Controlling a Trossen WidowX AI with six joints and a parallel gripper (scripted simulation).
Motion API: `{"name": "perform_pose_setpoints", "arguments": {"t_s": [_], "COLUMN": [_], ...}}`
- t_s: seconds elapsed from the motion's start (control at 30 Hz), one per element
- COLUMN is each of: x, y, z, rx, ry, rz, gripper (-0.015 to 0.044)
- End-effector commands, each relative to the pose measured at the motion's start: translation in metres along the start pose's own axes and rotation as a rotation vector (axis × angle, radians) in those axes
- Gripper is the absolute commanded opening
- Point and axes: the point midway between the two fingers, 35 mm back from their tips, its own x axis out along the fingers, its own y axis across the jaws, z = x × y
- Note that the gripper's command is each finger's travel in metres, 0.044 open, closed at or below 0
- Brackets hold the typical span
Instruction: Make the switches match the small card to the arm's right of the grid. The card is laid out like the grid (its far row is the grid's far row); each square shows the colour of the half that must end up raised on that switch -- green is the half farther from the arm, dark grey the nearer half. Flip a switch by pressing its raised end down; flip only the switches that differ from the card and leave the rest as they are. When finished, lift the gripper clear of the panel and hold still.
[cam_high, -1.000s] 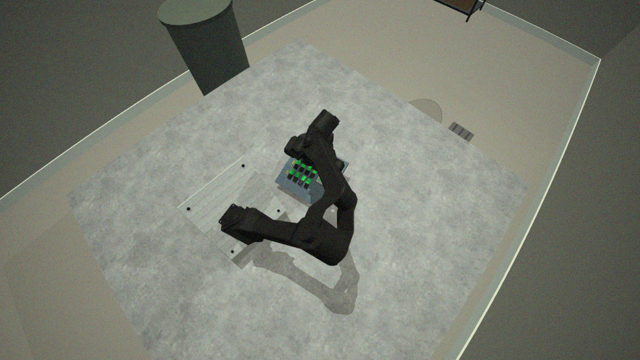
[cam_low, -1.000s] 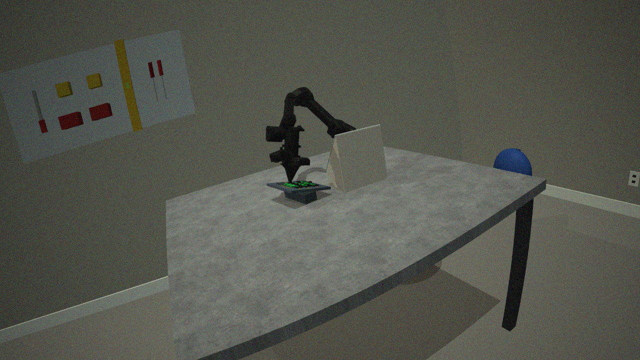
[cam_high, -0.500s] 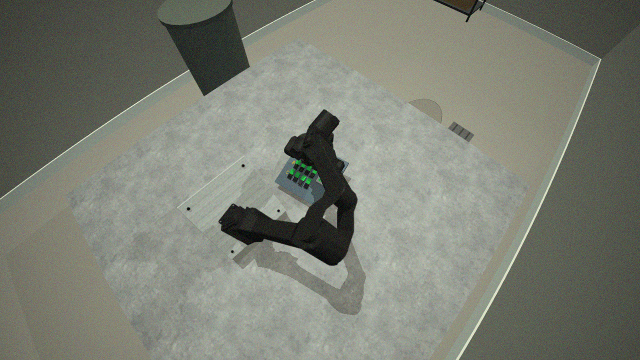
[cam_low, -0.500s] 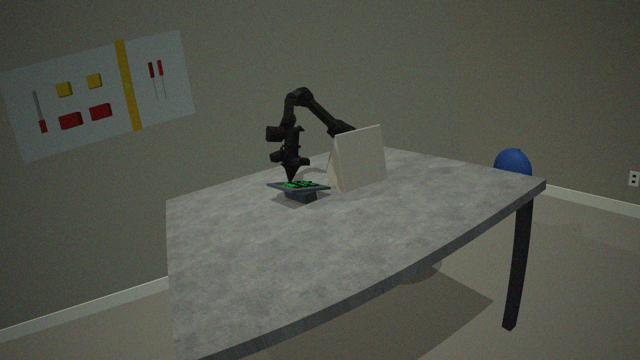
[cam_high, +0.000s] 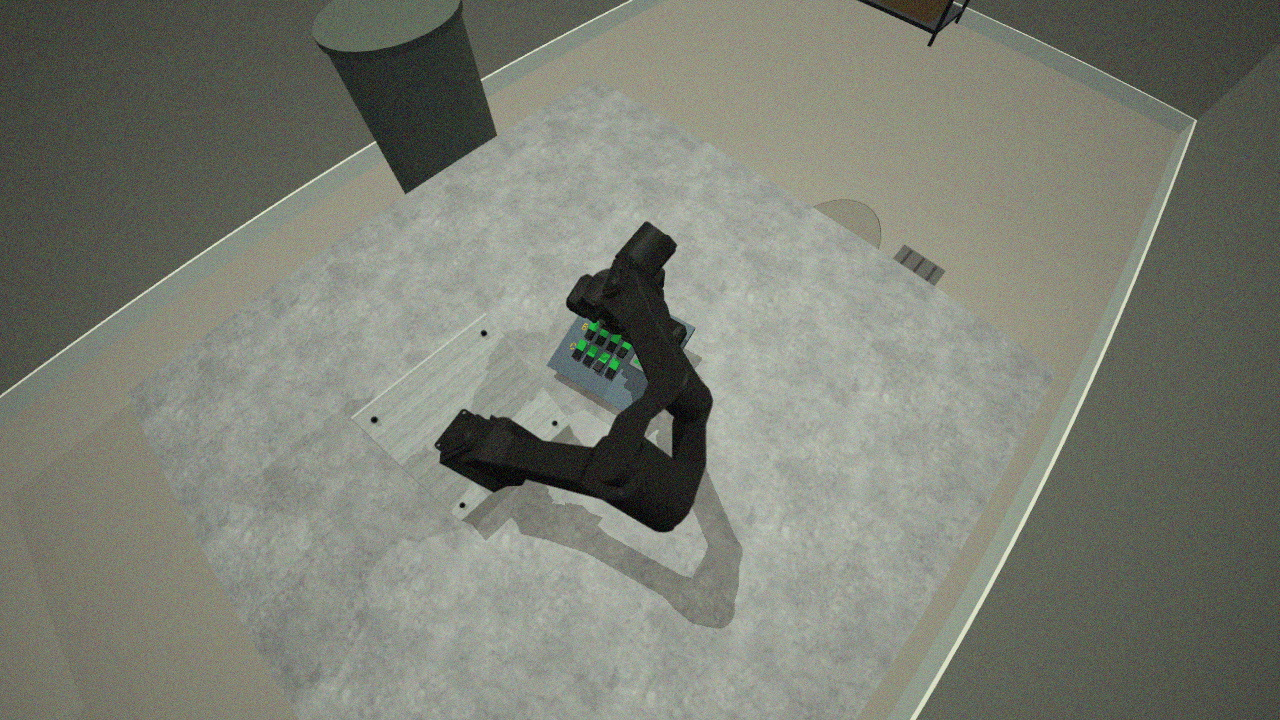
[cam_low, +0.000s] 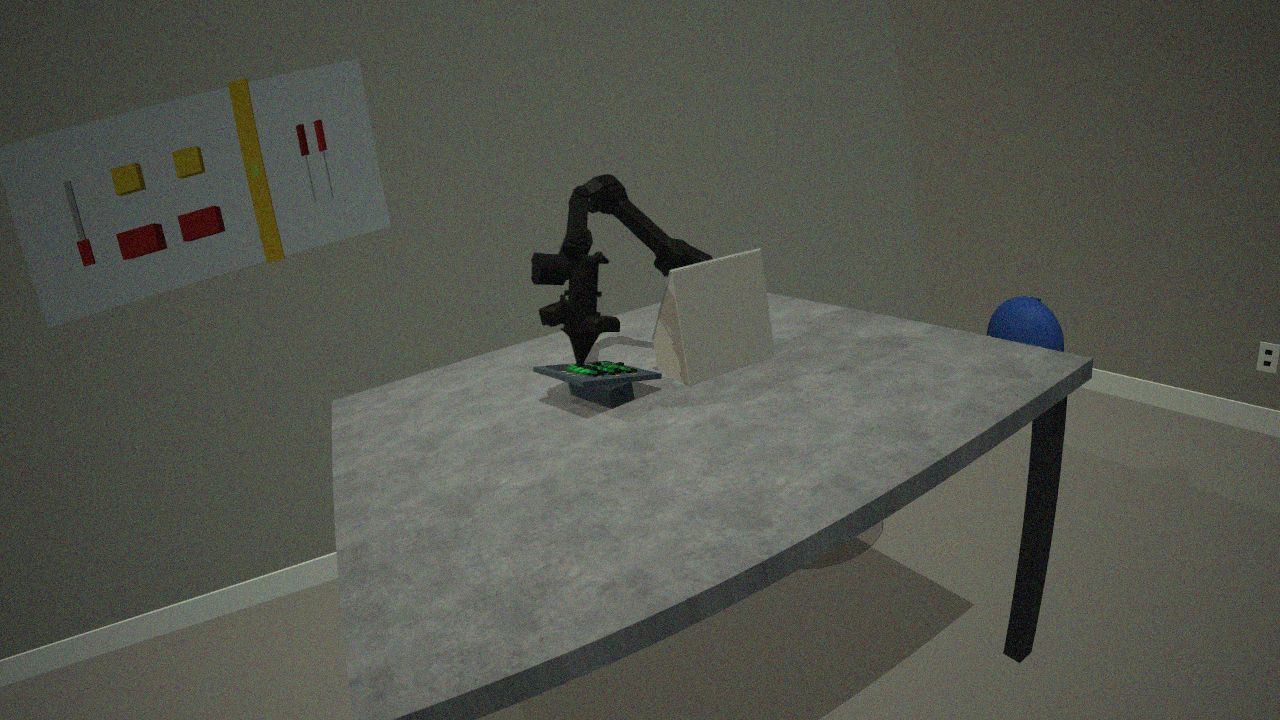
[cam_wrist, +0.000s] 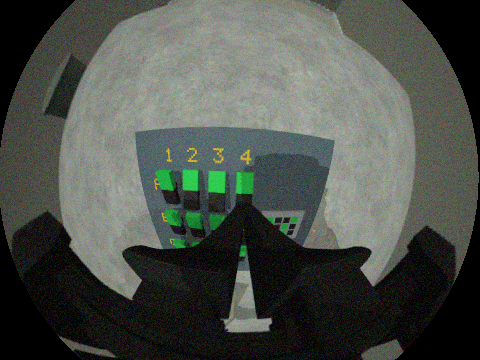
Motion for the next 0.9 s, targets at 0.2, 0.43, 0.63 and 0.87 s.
{"name": "perform_pose_setpoints", "arguments": {"t_s": [0.2, 0.43, 0.63, 0.87], "x": [0.0016, 0.0025, 0.0033, -0.0044], "y": [0.0002, 0.0002, 0.0002, 0.0006], "z": [0.0002, 0.0002, 0.0002, 0.0013], "rx": [-0.005, -0.005, -0.005, 0.000], "ry": [-0.001, -0.001, -0.001, 0.003], "rz": [0.001, 0.001, 0.001, 0.002], "gripper": [0.0000, 0.0000, 0.0000, 0.0000]}}
